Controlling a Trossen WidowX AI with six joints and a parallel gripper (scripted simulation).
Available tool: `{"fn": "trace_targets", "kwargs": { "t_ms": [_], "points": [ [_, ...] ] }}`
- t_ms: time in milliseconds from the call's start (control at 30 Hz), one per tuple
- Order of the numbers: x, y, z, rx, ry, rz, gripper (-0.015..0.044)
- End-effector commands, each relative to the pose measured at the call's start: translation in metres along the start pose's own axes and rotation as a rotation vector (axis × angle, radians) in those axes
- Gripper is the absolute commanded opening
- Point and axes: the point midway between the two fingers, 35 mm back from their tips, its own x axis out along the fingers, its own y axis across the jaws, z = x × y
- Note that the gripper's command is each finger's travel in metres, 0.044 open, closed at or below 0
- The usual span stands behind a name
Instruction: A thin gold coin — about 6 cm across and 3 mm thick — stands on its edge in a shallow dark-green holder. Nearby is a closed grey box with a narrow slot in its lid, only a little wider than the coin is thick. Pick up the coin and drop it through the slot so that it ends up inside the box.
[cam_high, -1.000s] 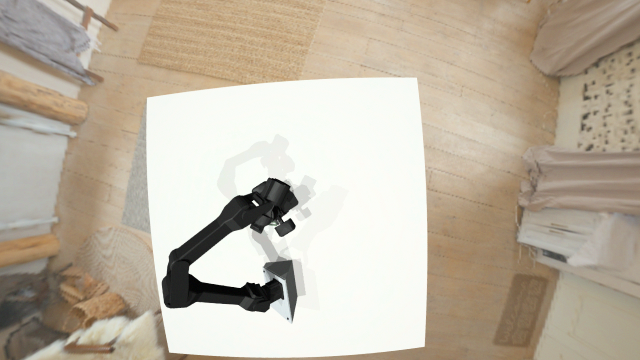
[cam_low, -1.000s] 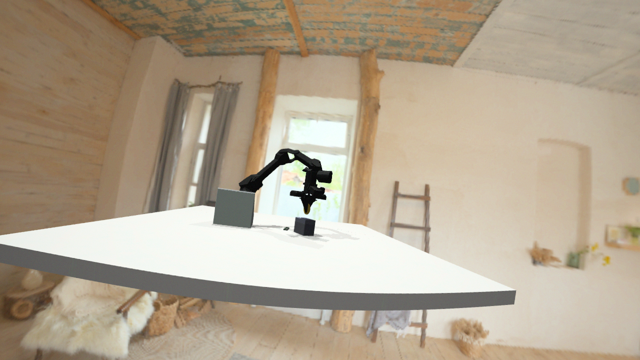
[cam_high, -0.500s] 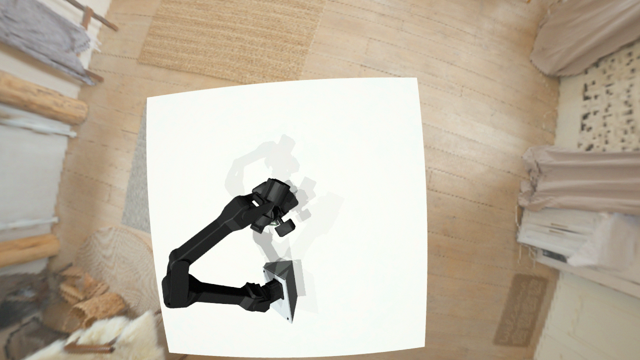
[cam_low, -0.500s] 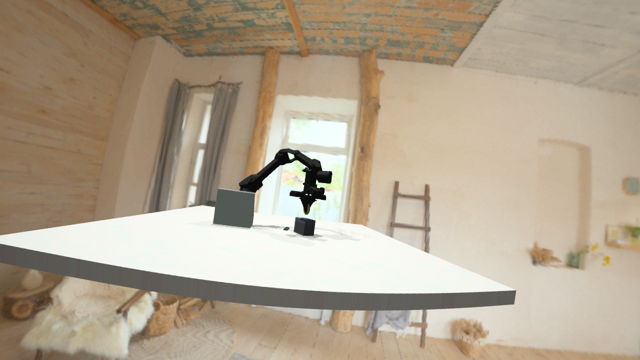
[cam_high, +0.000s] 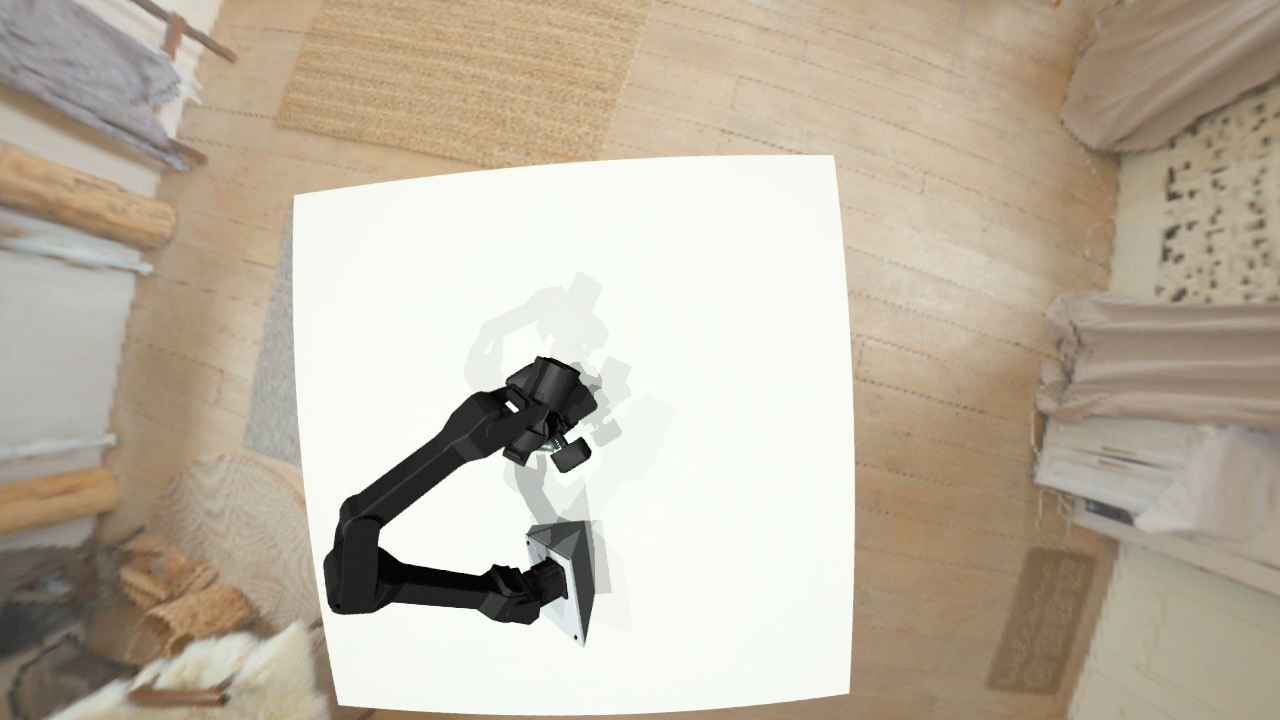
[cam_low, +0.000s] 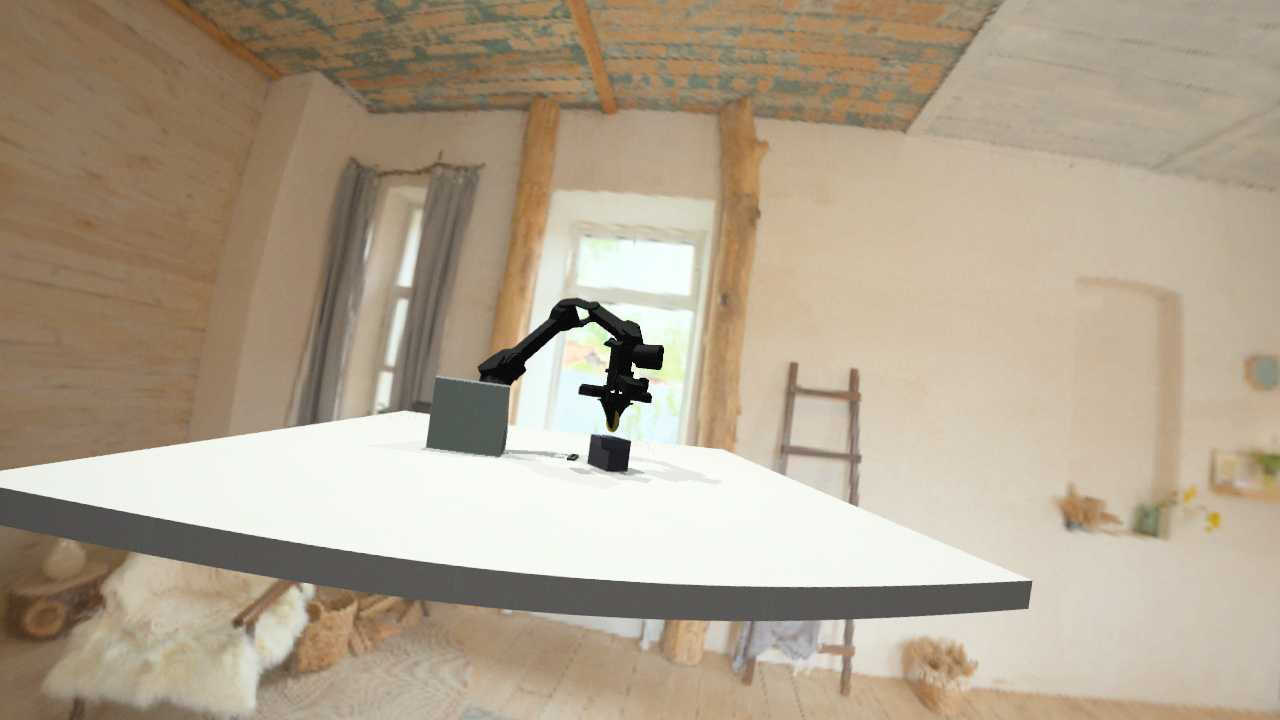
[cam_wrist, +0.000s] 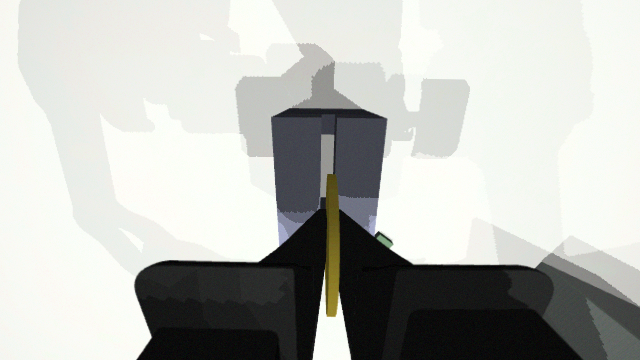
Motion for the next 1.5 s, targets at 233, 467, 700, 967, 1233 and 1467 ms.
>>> {"fn": "trace_targets", "kwargs": {
  "t_ms": [233, 467, 700, 967, 1233, 1467],
  "points": [
    [0.006, 0.001, 0.000, 0.004, 0.002, 0.005, 0.0000],
    [0.009, 0.001, 0.000, 0.003, 0.003, 0.005, 0.0000],
    [0.010, 0.001, 0.000, -0.002, 0.001, 0.000, 0.0079],
    [0.010, 0.001, 0.000, -0.002, 0.001, 0.000, 0.0161],
    [-0.004, 0.001, 0.000, -0.001, 0.000, 0.000, 0.0266],
    [-0.030, -0.001, -0.001, 0.003, 0.003, 0.000, 0.0440]
  ]
}}
